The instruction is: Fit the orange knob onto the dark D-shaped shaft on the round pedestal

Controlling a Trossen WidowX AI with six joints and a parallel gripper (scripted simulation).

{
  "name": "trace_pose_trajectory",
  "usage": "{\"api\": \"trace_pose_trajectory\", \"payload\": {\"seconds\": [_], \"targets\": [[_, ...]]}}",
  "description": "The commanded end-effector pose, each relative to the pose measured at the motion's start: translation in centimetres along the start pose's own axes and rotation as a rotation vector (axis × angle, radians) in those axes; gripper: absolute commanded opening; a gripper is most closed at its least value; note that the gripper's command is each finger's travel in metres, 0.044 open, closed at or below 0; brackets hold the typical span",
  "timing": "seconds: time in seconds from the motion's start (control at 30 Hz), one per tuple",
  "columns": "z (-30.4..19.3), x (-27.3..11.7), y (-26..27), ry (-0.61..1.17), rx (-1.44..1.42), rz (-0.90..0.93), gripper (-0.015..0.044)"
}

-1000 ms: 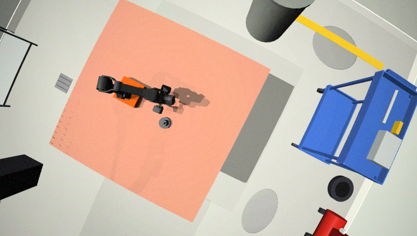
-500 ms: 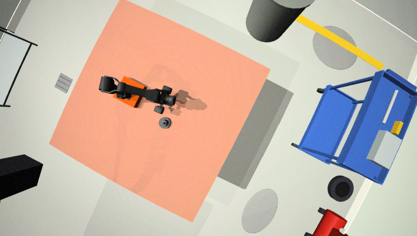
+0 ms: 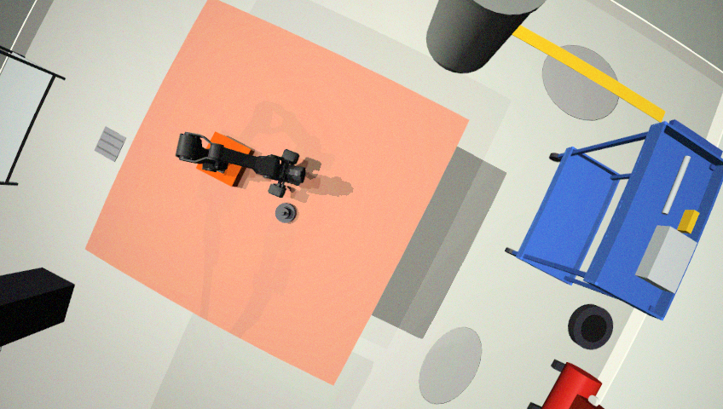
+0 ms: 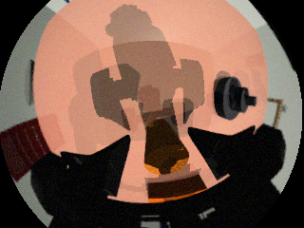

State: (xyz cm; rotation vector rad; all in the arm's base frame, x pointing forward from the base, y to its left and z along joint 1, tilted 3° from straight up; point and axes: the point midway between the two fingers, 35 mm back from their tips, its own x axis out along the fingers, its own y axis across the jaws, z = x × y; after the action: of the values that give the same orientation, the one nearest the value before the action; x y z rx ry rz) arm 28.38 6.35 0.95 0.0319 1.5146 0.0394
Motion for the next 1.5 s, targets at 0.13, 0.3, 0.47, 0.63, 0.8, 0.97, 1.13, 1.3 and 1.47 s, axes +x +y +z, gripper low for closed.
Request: {"api": "trace_pose_trajectory", "payload": {"seconds": [0.13,0.3,0.47,0.63,0.8,0.97,1.13,1.3,1.47], "targets": [[-0.1,0.4,0.0,0.005,0.007,0.002,0.0309],[-0.1,0.4,0.0,0.005,0.007,0.002,0.0177],[-0.1,0.4,0.0,0.005,0.007,0.002,0.0144],[0.3,-1.1,0.1,0.005,0.007,0.002,0.0013],[0.8,-4.2,0.1,0.004,0.007,0.002,0.0000],[0.9,-7.4,0.2,0.004,0.007,0.002,0.0000],[0.6,-10.7,0.1,0.004,0.007,0.001,0.0000],[0.0,-13.6,0.0,0.004,0.007,0.001,0.0000],[0.2,-13.5,-0.4,0.004,0.007,0.001,0.0000]]}}
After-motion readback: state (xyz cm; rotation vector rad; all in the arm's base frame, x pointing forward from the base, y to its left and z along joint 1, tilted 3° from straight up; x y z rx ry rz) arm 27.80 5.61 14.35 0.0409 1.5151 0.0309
